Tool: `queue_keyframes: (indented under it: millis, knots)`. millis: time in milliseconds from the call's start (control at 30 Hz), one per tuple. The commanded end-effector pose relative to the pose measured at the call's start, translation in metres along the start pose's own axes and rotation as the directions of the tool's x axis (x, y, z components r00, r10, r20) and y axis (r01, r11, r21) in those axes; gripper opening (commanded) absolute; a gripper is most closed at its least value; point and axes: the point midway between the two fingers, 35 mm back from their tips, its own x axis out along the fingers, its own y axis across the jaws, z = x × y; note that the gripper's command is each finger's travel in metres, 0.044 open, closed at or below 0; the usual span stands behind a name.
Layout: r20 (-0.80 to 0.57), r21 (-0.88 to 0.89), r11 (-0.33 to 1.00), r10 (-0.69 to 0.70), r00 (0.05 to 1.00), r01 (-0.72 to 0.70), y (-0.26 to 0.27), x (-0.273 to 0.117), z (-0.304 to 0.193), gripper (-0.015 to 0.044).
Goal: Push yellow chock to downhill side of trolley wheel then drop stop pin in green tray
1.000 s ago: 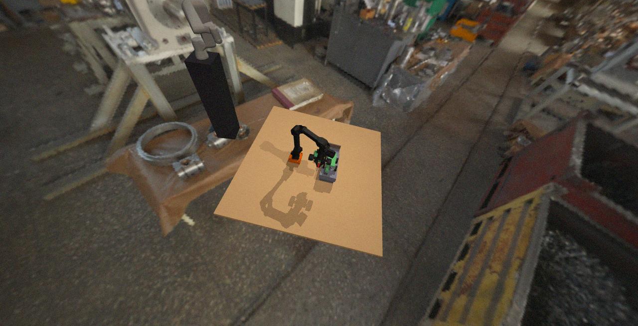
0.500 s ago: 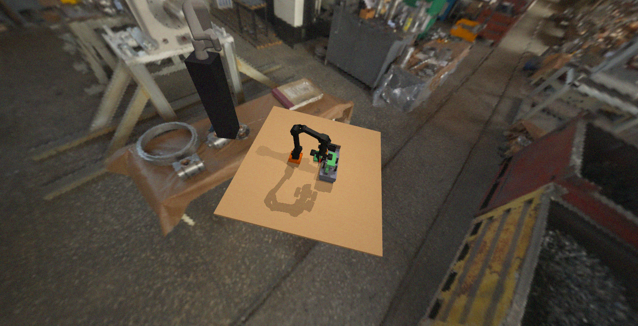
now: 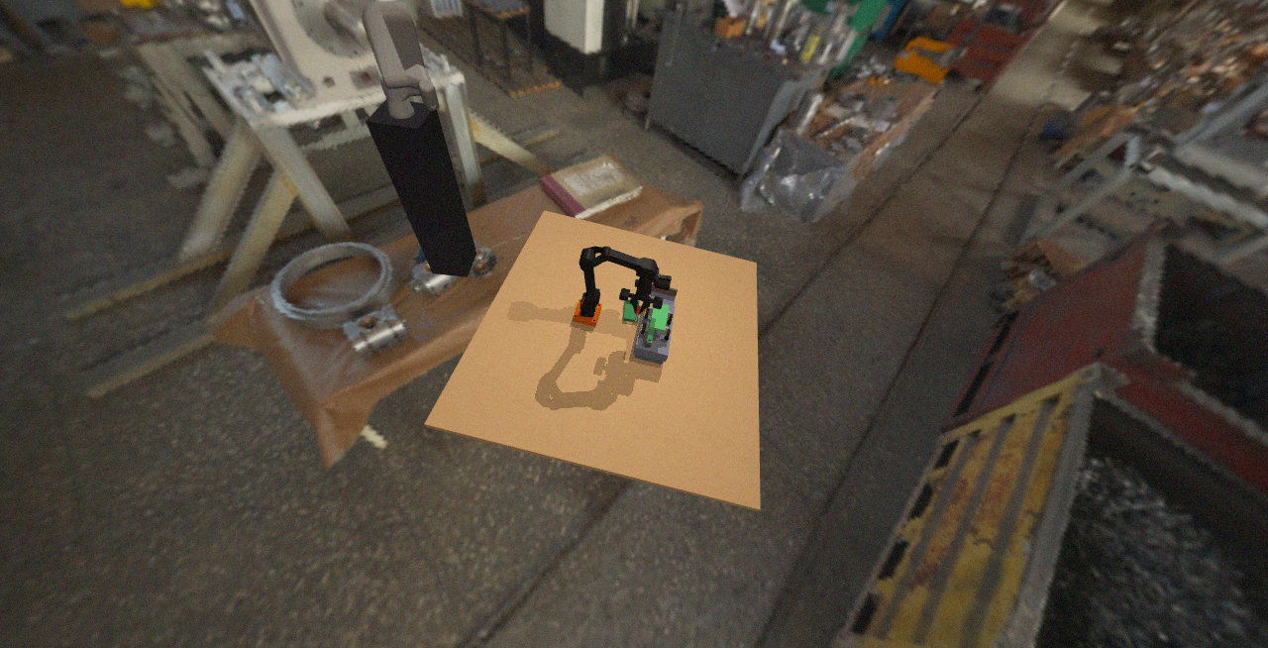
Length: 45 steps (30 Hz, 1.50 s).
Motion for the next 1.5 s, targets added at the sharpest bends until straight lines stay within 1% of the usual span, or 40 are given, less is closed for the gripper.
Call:
queue_keyframes:
  millis: [0,800,1000,1067,1233,1467]
  knots:
    - [0.002,0.003,1.000,0.003,1.000,-0.003,0.001,-0.001,0.013,0.0000]
    - [0.011,0.002,1.000,0.004,1.000,-0.004,0.005,-0.013,0.111,0.0000]
    - [0.012,-0.003,1.000,0.004,1.000,-0.004,0.005,-0.014,0.116,0.0000]
    - [0.019,-0.037,0.999,0.001,1.000,-0.001,0.005,-0.014,0.116,0.0000]
    - [0.046,-0.187,0.982,-0.009,0.999,0.018,0.006,-0.014,0.115,0.0000]
    - [0.084,-0.390,0.919,-0.026,0.996,0.057,0.007,-0.014,0.113,0.0000]
